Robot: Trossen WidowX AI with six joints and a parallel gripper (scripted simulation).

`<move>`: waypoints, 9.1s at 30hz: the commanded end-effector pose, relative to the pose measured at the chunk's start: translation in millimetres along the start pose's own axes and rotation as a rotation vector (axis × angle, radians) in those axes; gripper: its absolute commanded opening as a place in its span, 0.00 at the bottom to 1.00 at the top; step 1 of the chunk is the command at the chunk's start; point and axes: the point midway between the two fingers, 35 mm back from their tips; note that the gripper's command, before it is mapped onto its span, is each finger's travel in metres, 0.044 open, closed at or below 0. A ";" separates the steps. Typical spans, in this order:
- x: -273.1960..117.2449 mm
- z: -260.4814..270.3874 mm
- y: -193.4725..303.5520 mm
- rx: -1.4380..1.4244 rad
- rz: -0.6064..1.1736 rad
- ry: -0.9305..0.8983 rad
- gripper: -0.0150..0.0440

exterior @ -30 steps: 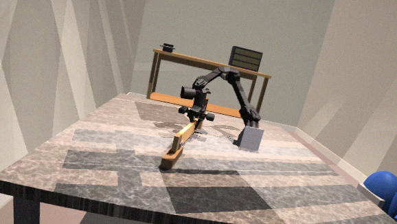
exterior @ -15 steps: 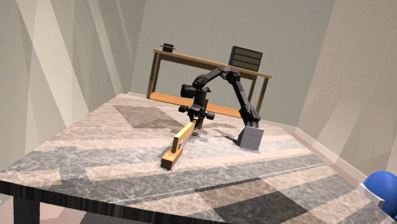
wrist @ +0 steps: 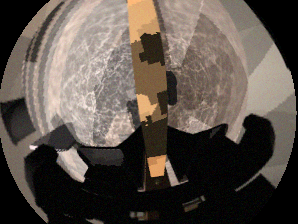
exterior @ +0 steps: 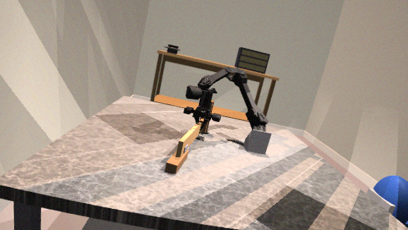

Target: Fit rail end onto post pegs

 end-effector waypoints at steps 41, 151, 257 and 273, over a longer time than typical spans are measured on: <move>-9.5 -0.7 -1.6 0.006 -0.018 0.005 0.25; -8.5 -2.0 20.8 0.005 -0.018 0.005 0.25; -8.8 -5.2 53.4 0.005 -0.016 0.005 0.25; -7.1 -4.9 50.4 0.006 -0.017 0.000 0.92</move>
Point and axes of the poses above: the point midway between the two fingers, 35 mm back from their tips, its own x axis out along the fingers, its own z axis across the jaws, y = z × x, and after that the axes turned 6 degrees about x, right-handed
